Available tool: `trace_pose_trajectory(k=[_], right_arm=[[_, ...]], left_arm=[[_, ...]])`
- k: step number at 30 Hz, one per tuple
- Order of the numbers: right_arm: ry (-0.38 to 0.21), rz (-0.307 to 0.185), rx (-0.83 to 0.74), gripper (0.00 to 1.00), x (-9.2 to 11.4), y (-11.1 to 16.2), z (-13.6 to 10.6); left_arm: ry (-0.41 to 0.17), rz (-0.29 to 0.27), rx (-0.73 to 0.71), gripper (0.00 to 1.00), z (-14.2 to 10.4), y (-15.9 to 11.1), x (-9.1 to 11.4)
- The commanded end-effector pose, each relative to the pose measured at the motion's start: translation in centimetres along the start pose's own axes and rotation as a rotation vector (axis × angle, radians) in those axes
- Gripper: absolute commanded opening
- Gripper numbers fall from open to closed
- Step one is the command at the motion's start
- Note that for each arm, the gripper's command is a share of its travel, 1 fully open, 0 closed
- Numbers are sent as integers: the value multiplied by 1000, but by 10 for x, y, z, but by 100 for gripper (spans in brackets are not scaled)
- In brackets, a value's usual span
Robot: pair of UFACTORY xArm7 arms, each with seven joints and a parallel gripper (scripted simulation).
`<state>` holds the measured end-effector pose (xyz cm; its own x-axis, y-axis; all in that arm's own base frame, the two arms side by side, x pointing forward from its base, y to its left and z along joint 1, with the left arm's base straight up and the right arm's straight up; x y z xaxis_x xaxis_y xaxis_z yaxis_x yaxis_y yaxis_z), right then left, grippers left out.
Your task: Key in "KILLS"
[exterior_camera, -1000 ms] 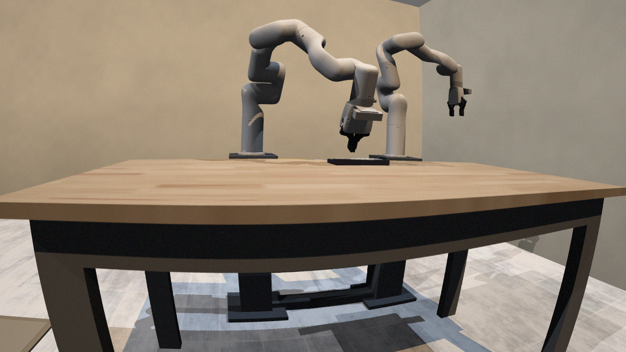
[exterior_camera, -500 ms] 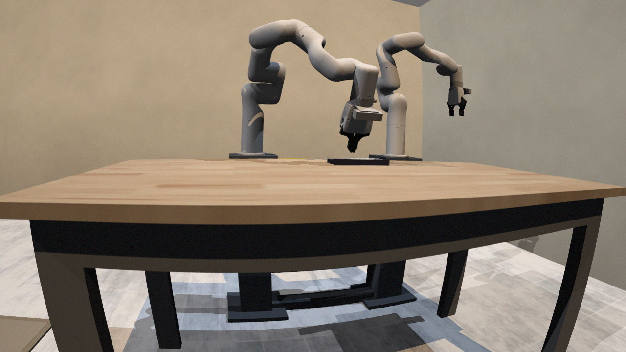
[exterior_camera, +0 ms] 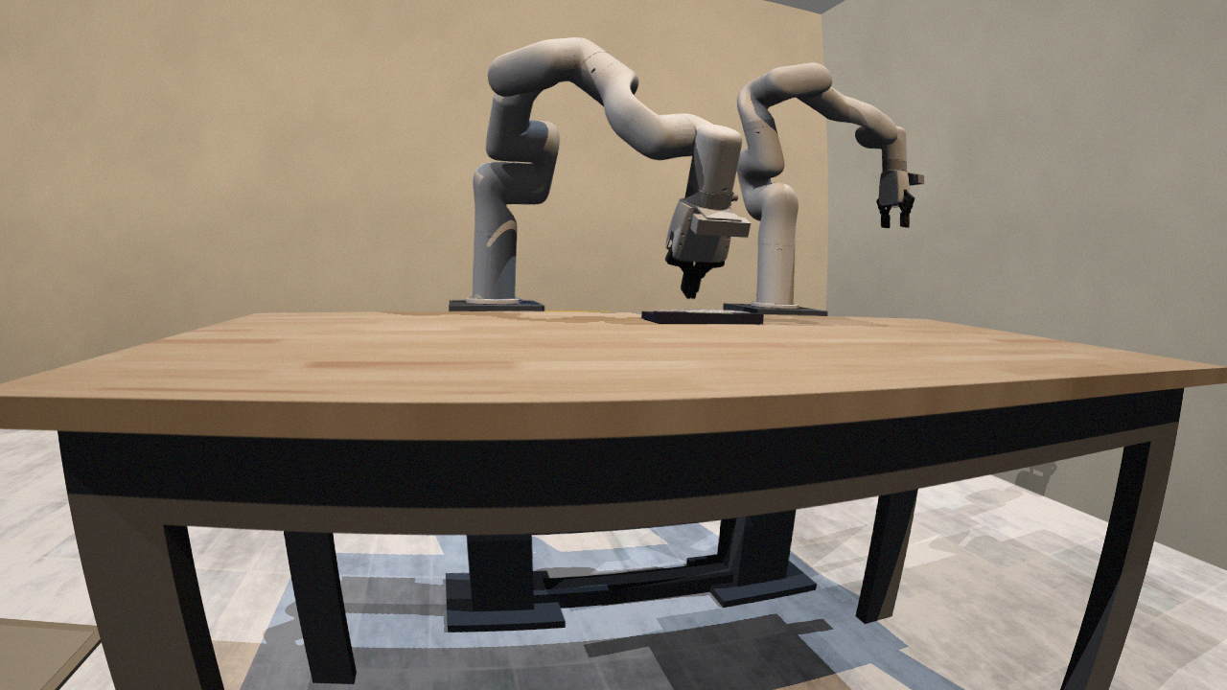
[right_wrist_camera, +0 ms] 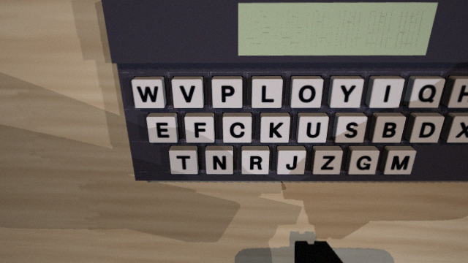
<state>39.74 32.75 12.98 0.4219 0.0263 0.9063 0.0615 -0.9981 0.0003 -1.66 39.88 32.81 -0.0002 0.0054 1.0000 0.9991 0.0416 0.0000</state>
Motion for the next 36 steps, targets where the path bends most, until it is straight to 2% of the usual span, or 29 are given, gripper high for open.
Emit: trace_pose_trajectory(k=[1,8,27,36], right_arm=[[5,2,1,0,2,2,0],[4,2,1,0,2,11,0],[4,2,1,0,2,73,1],[4,2,1,0,2,80,1]], left_arm=[[5,0,0,100,1,0,2],[5,0,0,100,1,0,2],[5,0,0,100,1,0,2],[5,0,0,100,1,0,2]])
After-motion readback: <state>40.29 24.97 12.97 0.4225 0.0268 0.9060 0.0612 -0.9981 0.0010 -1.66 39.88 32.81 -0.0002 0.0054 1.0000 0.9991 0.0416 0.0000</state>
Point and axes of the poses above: on each arm, the point where the finger pads meet when closed, its own x axis back along the fingers, its own y axis across the jaws, z = x × y, the point moved 8 cm from there along x, back along the fingers
